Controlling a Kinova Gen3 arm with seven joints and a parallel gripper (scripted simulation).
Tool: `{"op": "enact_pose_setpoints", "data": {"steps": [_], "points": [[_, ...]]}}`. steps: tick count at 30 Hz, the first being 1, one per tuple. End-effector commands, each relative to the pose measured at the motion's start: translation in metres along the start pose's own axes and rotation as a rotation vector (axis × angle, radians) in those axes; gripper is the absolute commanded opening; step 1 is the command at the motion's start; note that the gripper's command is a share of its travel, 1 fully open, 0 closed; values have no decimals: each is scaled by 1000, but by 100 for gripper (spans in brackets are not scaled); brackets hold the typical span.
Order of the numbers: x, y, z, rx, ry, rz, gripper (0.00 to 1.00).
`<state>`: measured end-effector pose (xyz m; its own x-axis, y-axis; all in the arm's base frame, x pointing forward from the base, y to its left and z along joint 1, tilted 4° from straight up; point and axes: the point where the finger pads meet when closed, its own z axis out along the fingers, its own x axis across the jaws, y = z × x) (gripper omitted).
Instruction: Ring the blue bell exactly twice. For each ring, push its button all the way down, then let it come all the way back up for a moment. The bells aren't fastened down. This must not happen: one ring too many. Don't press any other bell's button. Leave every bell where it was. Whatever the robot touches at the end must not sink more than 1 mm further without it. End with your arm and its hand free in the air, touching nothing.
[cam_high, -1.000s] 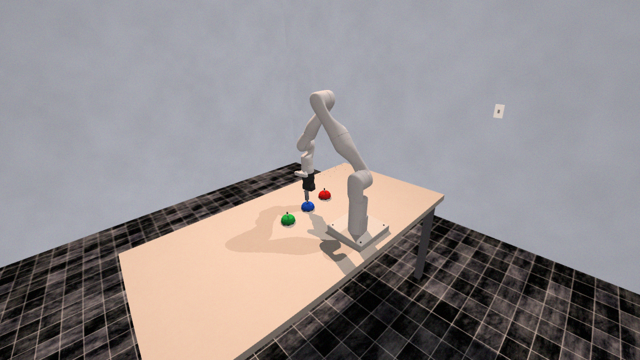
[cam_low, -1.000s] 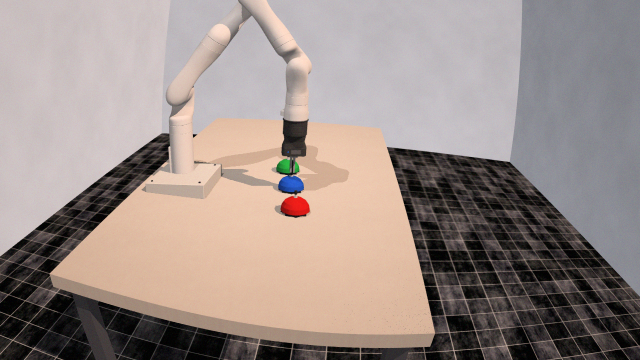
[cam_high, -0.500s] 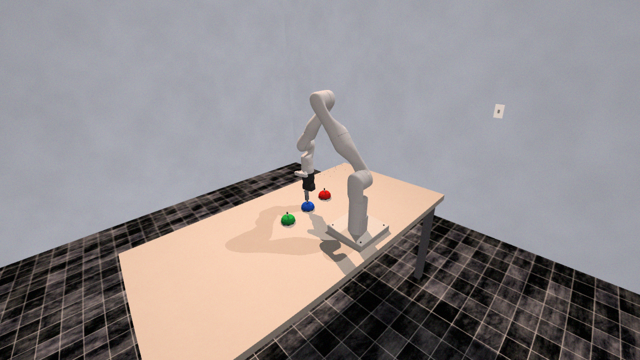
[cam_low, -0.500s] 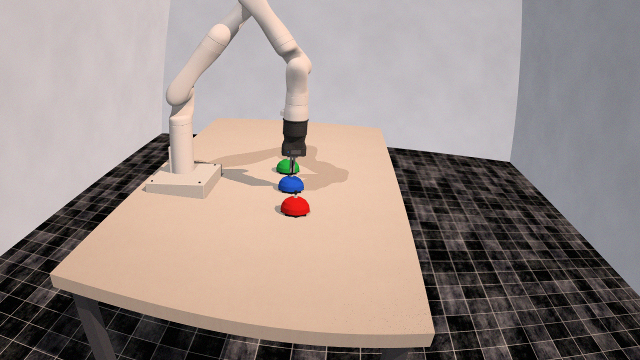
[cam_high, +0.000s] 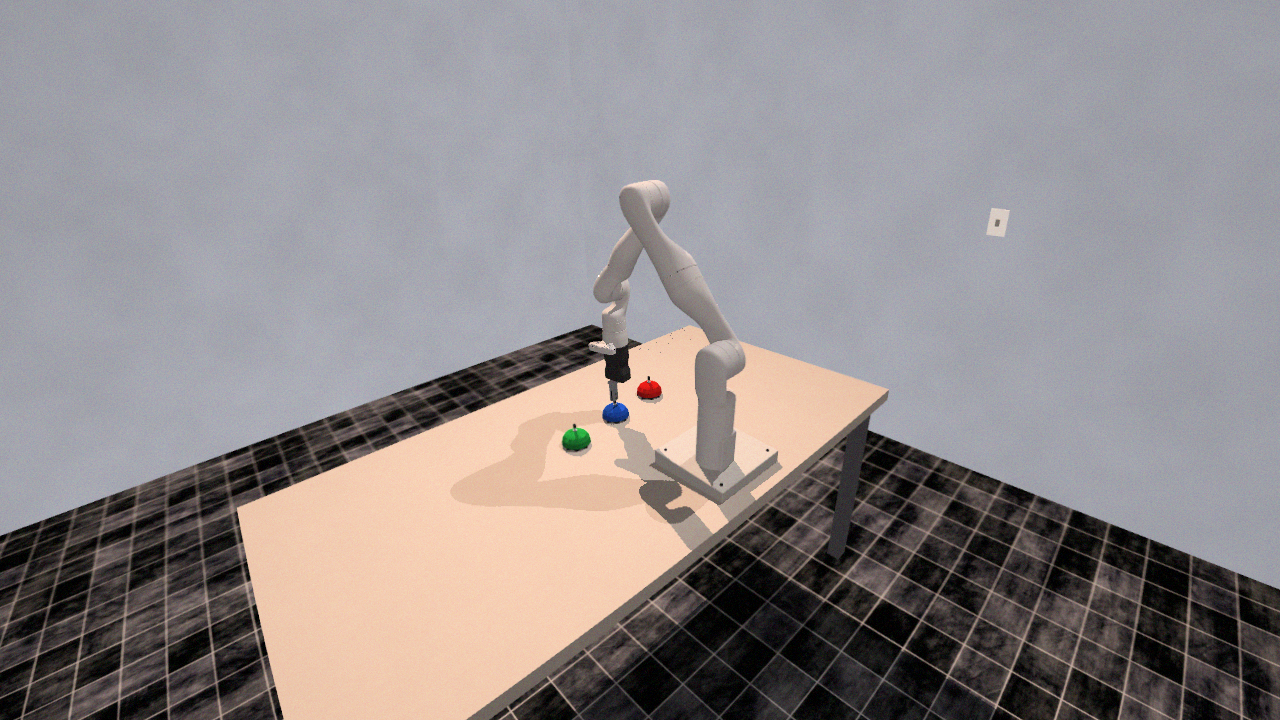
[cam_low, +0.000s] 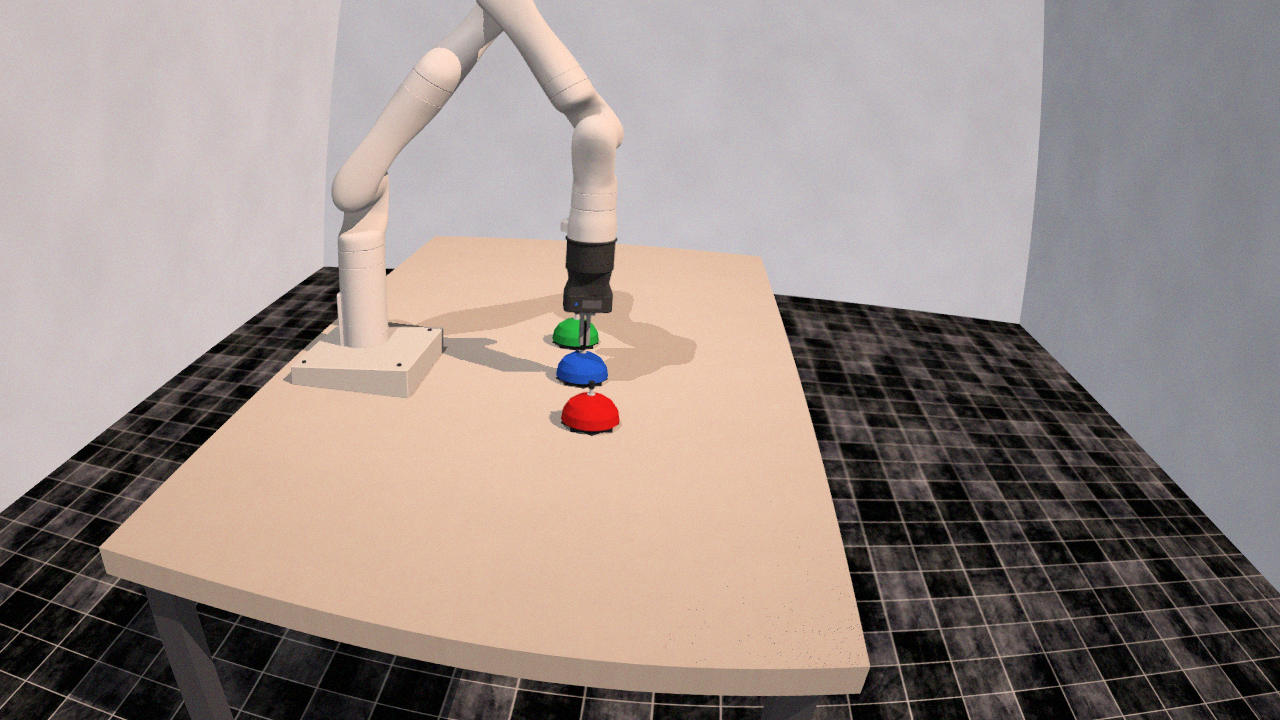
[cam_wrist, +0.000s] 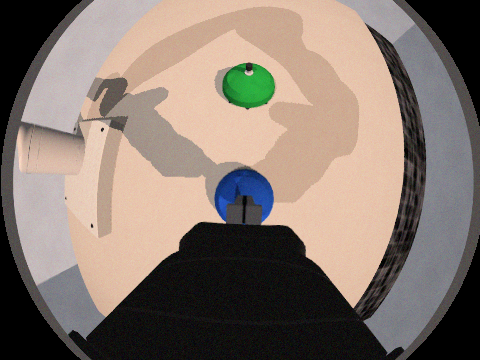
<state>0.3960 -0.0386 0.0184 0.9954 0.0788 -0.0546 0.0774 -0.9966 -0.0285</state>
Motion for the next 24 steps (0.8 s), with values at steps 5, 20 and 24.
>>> {"op": "enact_pose_setpoints", "data": {"steps": [5,20,24], "points": [[0,0,1,0,-1,0,17],[0,0,0,0,-1,0,17],[0,0,-2,0,-1,0,17]]}}
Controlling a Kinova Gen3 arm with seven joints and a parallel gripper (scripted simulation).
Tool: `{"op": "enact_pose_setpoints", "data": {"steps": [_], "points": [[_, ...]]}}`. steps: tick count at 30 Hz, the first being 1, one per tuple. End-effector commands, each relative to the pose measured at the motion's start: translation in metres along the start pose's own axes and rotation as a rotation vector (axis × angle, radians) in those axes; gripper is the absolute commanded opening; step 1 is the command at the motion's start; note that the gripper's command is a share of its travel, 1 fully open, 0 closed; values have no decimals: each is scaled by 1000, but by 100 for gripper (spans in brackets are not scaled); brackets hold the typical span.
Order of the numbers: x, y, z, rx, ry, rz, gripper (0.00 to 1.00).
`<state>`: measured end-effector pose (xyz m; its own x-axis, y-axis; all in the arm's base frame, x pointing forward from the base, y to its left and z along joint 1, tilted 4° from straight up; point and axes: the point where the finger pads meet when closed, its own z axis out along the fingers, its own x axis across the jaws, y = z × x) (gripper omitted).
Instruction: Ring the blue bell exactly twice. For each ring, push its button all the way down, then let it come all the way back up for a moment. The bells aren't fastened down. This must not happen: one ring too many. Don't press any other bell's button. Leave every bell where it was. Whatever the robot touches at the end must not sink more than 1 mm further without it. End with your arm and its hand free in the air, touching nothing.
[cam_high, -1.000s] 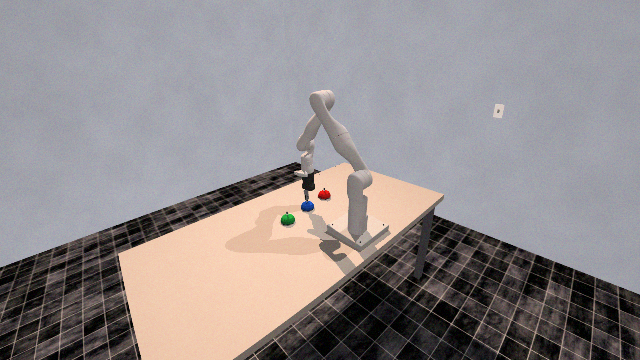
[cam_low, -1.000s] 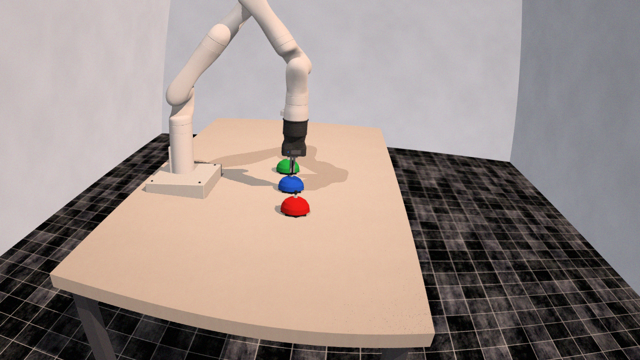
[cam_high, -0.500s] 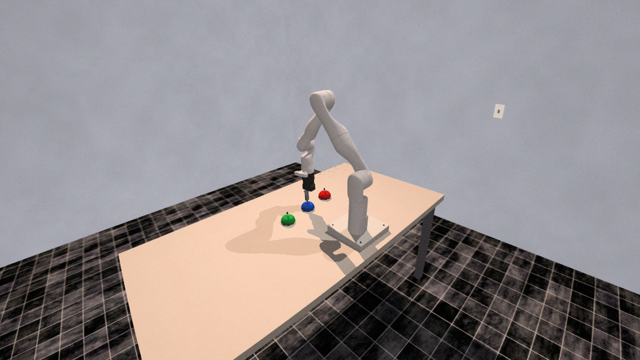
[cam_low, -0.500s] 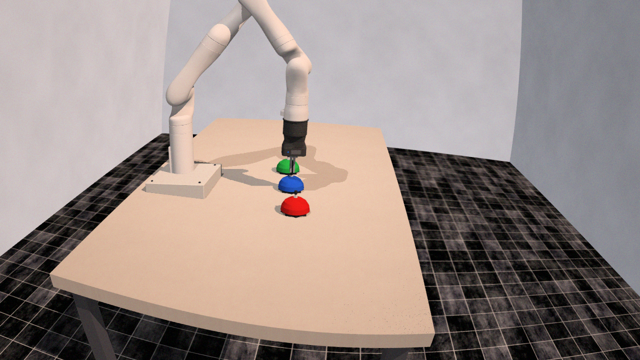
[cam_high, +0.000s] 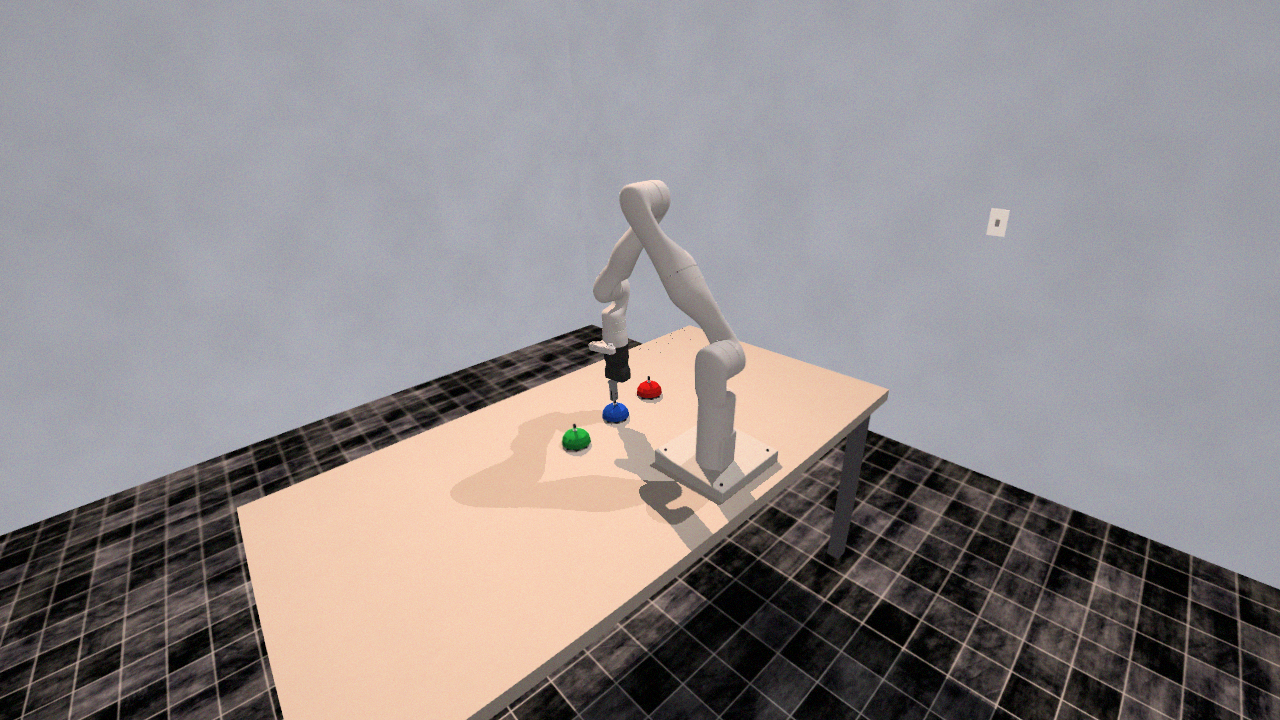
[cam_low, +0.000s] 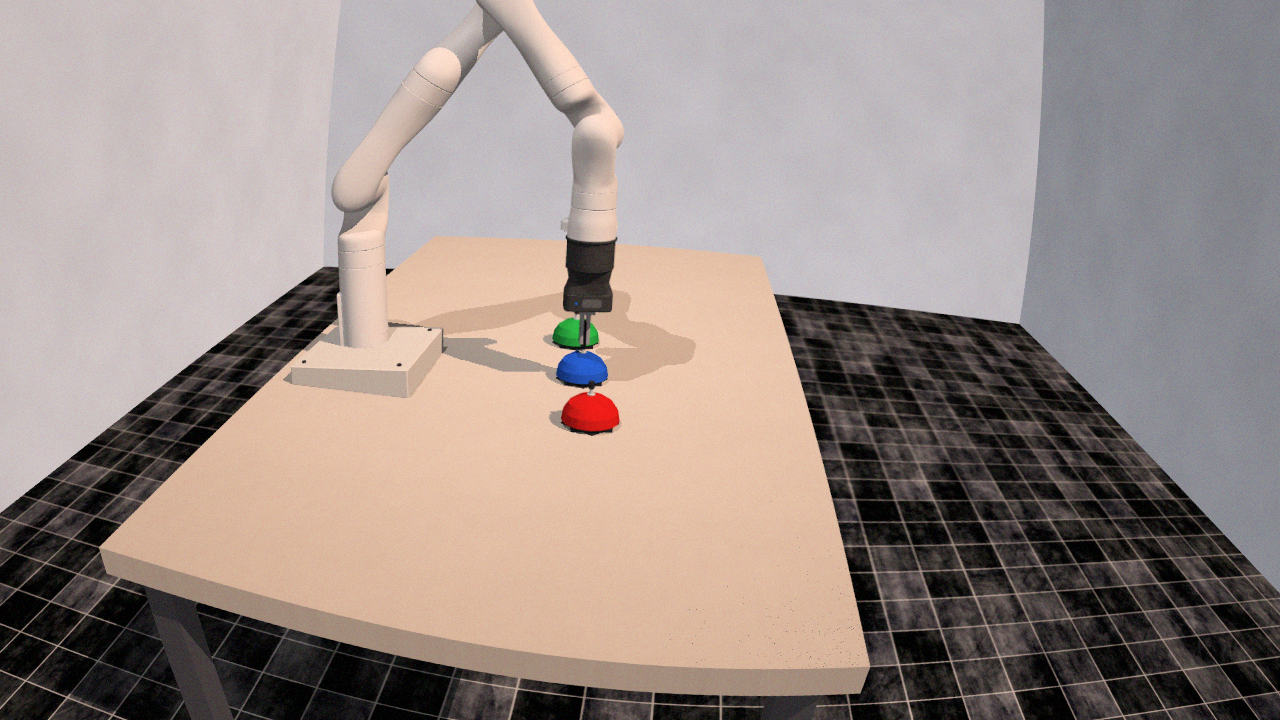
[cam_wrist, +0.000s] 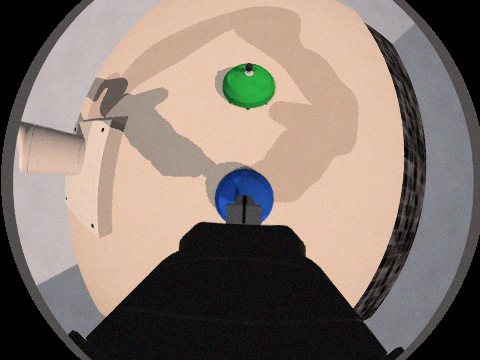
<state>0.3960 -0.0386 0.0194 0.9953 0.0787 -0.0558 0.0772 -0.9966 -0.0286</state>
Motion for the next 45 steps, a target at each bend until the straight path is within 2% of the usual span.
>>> {"op": "enact_pose_setpoints", "data": {"steps": [1,7,21,30,45], "points": [[0,0,-2,0,0,0,17],[0,0,-9,0,0,0,17],[0,0,-46,0,0,0,17],[0,0,-62,0,0,0,17],[0,0,-68,0,0,0,17]]}}
